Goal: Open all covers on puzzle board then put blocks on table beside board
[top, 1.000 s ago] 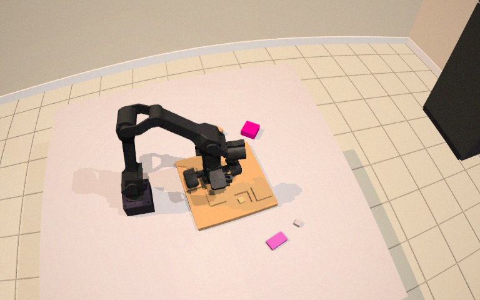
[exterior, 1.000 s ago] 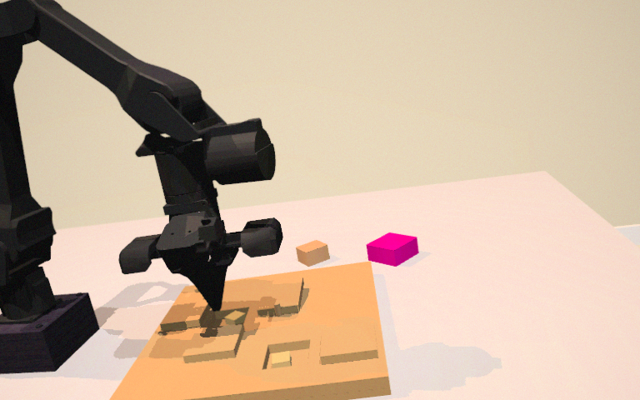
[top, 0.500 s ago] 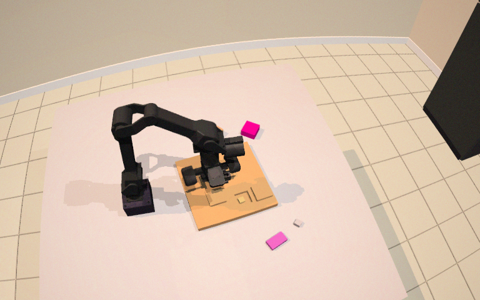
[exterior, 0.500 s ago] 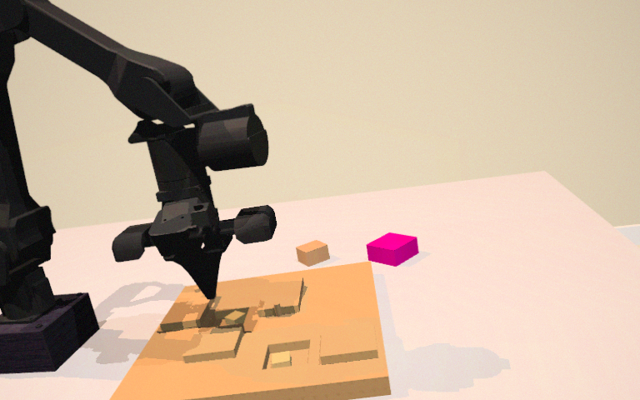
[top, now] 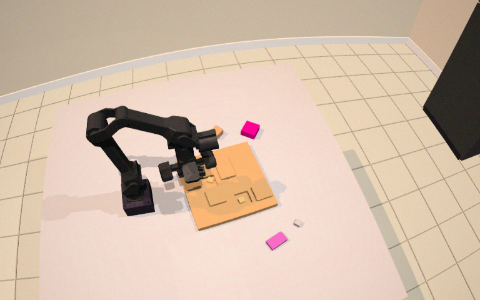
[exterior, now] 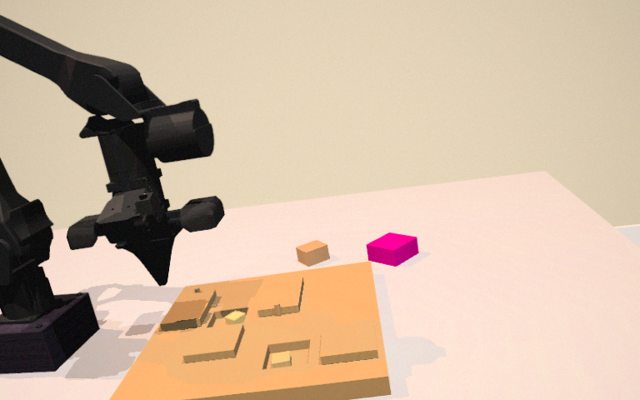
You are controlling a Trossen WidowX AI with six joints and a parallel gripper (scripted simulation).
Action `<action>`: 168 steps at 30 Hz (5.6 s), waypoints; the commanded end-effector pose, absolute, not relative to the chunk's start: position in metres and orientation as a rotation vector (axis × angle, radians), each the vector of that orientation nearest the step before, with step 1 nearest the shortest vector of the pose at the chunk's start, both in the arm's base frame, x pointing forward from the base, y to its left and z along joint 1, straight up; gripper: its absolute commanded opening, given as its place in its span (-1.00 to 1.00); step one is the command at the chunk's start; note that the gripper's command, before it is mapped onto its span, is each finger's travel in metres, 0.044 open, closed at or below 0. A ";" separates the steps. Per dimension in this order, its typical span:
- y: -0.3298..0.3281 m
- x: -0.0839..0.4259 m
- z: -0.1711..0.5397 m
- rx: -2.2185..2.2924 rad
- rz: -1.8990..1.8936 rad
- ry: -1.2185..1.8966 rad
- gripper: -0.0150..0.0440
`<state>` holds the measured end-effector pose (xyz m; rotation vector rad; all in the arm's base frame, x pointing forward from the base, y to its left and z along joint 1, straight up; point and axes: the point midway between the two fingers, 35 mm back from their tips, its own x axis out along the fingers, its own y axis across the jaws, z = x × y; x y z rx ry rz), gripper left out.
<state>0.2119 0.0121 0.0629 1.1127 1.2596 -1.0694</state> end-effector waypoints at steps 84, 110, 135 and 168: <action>0.014 0.191 0.012 1.109 -1.079 1.259 -0.49; 0.012 0.202 0.002 1.109 -1.079 1.259 -0.49; 0.013 0.231 0.003 1.110 -1.077 1.257 -0.49; 0.030 0.264 0.004 1.112 -1.075 1.256 -0.49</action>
